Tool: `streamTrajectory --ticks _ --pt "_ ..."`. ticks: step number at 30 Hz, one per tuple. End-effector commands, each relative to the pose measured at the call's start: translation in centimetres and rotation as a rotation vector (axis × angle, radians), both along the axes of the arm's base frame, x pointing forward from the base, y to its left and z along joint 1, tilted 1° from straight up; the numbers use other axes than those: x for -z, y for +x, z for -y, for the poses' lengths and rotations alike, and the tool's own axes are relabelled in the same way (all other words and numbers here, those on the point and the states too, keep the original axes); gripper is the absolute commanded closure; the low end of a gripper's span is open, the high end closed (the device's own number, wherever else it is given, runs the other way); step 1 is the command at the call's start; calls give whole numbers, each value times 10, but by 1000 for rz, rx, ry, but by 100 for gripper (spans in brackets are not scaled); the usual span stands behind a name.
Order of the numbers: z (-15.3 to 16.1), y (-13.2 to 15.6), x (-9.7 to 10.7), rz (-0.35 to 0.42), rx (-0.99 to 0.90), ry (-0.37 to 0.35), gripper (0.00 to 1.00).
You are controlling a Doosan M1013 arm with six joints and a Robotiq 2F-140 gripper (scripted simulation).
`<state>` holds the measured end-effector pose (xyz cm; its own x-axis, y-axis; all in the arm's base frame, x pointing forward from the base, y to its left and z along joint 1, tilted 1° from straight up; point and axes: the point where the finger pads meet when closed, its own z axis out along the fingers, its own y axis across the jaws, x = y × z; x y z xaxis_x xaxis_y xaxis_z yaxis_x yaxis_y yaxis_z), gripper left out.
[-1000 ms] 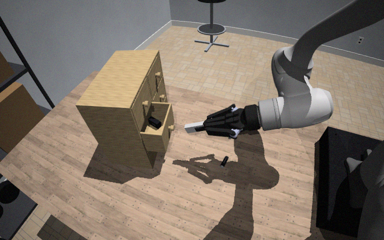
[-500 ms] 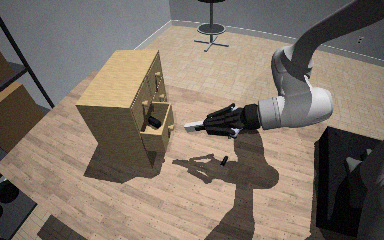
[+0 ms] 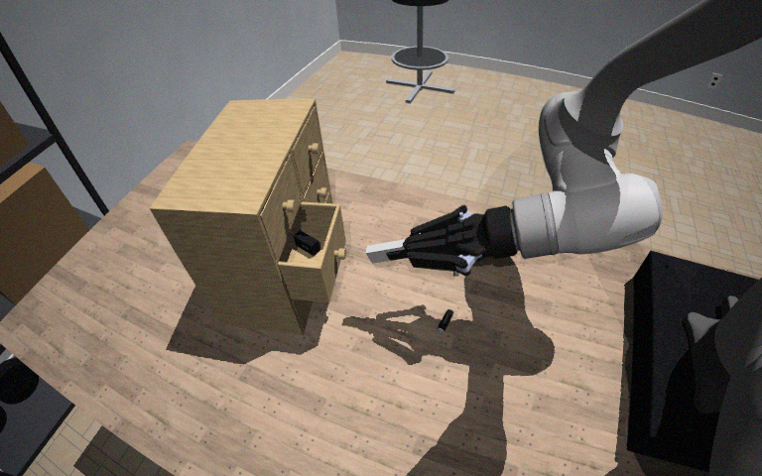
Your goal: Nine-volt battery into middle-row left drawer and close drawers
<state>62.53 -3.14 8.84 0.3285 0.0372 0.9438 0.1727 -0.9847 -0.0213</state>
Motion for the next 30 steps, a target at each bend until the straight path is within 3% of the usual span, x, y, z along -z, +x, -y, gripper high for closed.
streamTrajectory --ticks 1,30 --pt "0 2 -3 3 -1 -1 100" --pt "-2 15 -3 3 -1 -1 100"
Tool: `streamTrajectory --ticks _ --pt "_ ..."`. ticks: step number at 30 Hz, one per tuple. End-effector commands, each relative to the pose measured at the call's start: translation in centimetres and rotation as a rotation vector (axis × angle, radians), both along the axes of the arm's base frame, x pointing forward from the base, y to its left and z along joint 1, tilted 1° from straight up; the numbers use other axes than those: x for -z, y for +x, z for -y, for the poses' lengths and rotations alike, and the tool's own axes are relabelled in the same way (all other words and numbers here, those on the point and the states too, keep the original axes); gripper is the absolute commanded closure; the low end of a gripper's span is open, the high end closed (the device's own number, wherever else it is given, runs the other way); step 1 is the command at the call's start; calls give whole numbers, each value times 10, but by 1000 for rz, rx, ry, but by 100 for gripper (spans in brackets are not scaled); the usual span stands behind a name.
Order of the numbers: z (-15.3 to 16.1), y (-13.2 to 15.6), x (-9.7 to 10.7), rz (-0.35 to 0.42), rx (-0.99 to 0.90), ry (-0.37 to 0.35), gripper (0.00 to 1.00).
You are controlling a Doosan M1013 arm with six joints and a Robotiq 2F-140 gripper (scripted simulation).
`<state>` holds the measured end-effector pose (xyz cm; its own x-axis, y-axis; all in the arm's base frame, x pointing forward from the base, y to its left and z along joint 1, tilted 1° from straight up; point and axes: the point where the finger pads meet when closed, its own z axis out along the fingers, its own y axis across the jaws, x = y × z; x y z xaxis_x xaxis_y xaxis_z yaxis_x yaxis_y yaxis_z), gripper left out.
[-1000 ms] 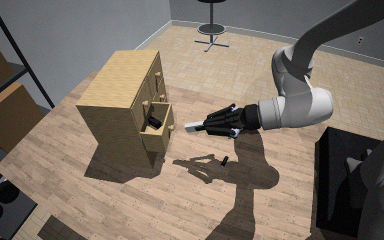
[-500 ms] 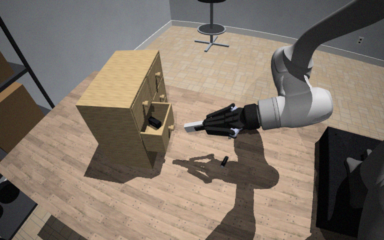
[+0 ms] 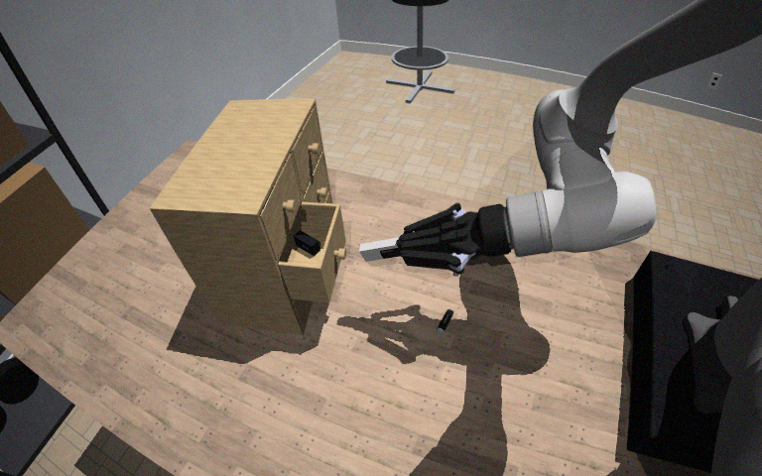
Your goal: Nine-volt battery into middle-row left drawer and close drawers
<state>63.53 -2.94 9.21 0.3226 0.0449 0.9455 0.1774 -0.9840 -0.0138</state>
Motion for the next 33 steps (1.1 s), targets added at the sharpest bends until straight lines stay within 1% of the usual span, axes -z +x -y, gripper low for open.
streamTrajectory --ticks 1,21,33 --pt "-1 6 1 -3 4 5 100" --pt "-5 30 0 -3 4 5 100" --pt "-9 53 0 -3 4 5 100"
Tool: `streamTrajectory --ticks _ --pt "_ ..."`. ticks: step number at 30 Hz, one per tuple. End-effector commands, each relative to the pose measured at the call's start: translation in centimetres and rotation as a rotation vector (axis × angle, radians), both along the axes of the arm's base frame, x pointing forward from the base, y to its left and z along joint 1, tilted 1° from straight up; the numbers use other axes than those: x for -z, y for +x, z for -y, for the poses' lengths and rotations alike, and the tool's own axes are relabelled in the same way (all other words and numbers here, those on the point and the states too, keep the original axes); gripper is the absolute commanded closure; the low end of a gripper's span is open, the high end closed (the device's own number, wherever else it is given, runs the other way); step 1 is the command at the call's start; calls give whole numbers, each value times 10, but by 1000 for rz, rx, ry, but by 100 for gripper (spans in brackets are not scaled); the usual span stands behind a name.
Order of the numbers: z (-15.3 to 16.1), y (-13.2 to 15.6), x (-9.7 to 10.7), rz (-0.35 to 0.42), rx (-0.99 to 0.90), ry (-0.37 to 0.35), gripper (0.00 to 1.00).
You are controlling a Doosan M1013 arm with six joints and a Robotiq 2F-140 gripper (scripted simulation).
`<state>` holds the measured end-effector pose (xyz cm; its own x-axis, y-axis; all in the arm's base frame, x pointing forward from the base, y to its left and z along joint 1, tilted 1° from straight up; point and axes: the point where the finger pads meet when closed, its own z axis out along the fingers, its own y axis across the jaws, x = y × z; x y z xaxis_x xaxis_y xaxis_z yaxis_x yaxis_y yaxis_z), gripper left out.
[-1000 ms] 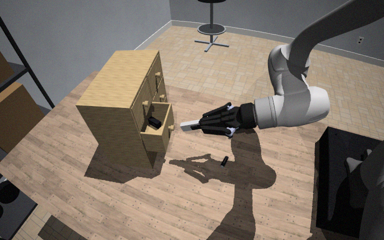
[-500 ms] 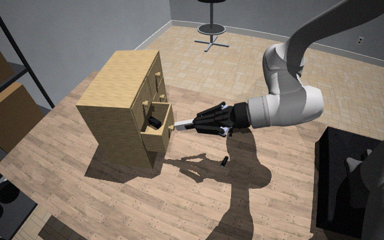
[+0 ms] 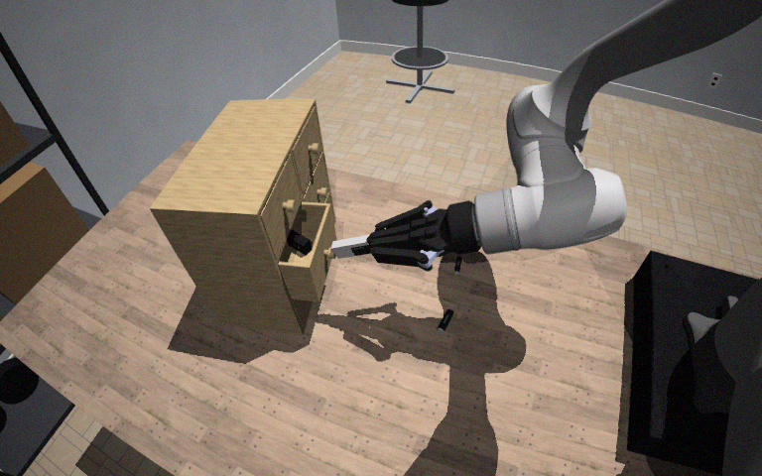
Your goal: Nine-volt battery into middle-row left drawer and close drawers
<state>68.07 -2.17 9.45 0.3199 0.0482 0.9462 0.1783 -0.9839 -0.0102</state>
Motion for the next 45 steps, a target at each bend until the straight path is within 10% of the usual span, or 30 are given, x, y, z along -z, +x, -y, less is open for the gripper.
streamTrajectory --ticks 1,45 --pt "-2 9 2 -6 4 8 100" --pt "-8 47 2 -6 4 8 100"
